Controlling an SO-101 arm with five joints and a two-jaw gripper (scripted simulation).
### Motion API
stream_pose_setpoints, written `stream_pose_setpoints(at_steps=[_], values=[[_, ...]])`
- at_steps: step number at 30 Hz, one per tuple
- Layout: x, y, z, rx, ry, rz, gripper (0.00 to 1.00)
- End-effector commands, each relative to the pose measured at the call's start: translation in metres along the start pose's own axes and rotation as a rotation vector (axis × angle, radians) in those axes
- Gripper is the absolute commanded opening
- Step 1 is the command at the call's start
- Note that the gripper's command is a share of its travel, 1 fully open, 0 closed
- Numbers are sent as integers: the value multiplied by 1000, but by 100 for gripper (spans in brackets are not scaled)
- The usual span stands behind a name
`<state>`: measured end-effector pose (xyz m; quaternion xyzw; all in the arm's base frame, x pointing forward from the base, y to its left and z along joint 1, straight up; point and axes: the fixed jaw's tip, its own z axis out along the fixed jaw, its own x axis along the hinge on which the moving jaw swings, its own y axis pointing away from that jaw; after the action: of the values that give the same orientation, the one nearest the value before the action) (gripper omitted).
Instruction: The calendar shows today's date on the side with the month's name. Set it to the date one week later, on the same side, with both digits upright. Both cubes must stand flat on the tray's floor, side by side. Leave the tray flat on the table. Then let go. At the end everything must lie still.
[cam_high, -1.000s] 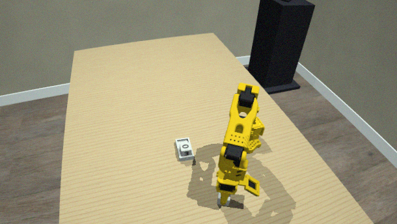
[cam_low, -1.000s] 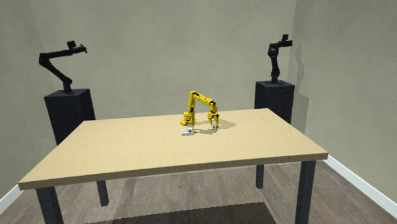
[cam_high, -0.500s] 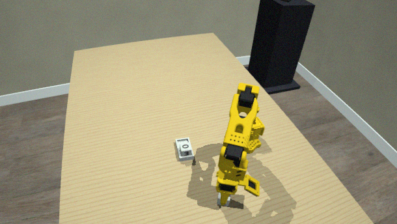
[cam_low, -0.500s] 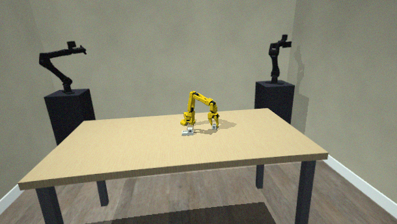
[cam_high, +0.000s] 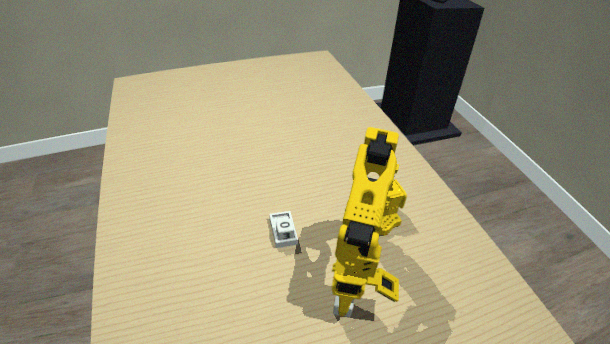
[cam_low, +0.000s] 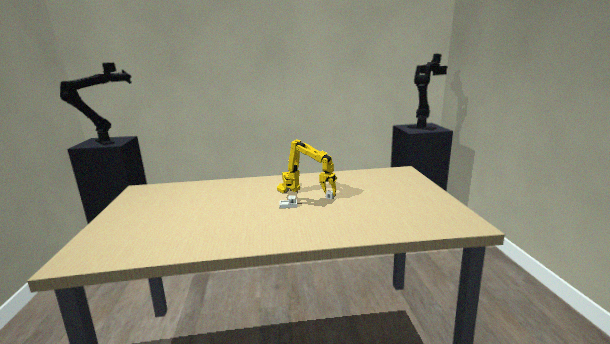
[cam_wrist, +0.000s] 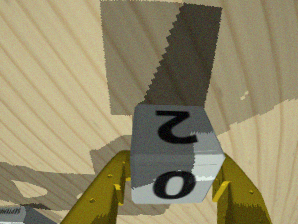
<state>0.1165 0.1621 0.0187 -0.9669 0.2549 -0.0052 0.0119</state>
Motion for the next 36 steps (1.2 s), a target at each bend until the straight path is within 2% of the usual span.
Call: stream_pose_setpoints(at_steps=[1,15,27,31,36], values=[[-2,-2,-2,19,0,-1,23],[-2,-2,-2,19,0,-1,35],[-2,-3,-3,19,0,-1,36],[-1,-4,-9,19,0,-1,36],[-1,-5,-24,19,0,-1,36]])
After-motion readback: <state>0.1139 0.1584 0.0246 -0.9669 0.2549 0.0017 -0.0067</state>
